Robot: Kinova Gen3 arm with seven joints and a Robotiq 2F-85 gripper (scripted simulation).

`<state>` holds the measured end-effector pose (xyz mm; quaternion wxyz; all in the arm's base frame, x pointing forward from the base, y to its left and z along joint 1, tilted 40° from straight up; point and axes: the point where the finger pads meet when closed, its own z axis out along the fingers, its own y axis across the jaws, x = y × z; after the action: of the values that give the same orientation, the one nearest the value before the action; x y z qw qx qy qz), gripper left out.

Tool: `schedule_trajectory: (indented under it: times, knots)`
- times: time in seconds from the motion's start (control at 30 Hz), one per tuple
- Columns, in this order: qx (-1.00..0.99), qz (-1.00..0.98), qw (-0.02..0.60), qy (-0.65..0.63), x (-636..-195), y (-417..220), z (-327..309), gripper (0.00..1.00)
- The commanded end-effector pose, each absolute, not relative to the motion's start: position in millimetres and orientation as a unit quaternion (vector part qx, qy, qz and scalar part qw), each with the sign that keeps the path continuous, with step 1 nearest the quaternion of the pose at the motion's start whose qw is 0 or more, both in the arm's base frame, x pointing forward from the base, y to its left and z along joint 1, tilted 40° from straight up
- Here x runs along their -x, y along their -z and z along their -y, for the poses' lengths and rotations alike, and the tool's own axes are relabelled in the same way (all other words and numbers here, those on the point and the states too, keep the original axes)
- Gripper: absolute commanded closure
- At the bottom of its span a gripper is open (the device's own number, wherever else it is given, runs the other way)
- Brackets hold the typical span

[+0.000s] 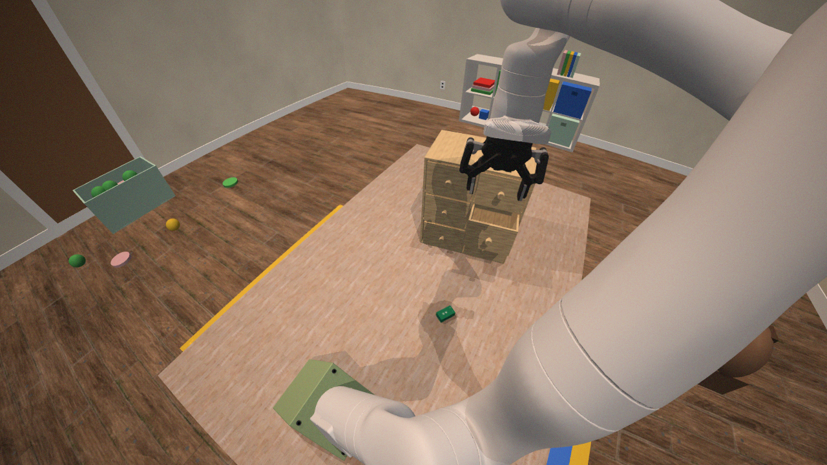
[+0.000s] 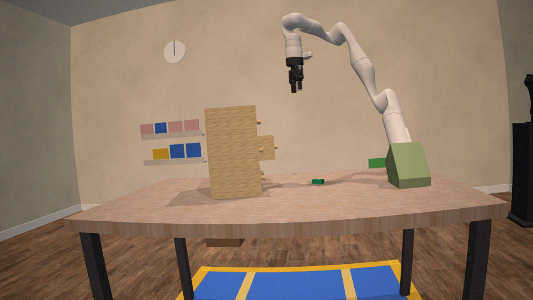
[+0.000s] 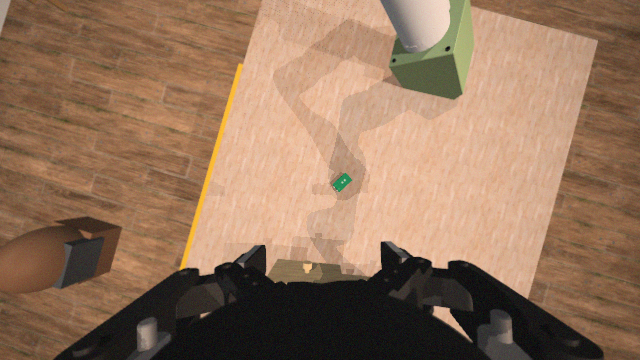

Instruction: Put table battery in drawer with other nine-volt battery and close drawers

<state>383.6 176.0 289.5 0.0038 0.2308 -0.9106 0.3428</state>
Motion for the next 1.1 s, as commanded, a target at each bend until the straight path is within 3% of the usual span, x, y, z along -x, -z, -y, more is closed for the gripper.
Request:
schedule_trajectory:
  times: [0.0, 1.07]
  knots:
    - [-0.218, 0.913, 0.004, -0.344, -379.4, -291.2, -174.1, 0.00]
    - [-0.170, 0.924, -0.014, -0.344, -375.2, -294.5, -175.2, 0.00]
